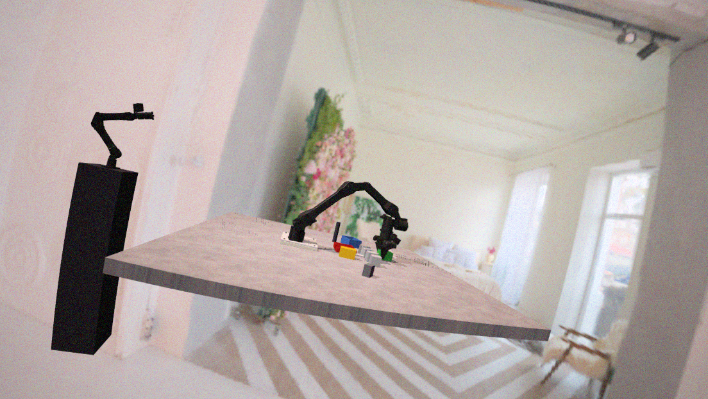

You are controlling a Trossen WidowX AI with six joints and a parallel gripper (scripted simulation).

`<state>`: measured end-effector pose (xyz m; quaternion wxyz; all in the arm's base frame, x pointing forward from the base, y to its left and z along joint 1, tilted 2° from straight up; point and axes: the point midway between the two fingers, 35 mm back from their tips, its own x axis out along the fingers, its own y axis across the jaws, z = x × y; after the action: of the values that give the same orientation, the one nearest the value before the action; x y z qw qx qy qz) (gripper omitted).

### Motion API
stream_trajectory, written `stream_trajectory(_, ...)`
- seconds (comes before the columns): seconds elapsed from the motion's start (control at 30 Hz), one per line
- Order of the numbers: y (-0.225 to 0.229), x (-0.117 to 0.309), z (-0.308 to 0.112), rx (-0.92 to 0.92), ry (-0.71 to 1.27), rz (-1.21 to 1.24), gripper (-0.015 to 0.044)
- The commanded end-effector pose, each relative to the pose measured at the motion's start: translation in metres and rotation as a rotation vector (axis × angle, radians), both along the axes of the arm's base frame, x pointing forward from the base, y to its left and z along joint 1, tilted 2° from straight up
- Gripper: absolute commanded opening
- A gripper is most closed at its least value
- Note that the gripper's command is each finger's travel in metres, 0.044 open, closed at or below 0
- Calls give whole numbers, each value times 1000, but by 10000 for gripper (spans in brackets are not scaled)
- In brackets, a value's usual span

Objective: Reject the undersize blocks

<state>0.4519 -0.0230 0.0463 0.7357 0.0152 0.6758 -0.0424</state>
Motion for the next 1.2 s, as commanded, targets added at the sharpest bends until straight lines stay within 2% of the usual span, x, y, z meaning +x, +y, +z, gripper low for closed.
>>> stream_trajectory(0.0, 0, 0, 5, -4, -14, 4, 0)
stream_trajectory(1.17, 1, -11, 4, -4, -13, 4, 0)
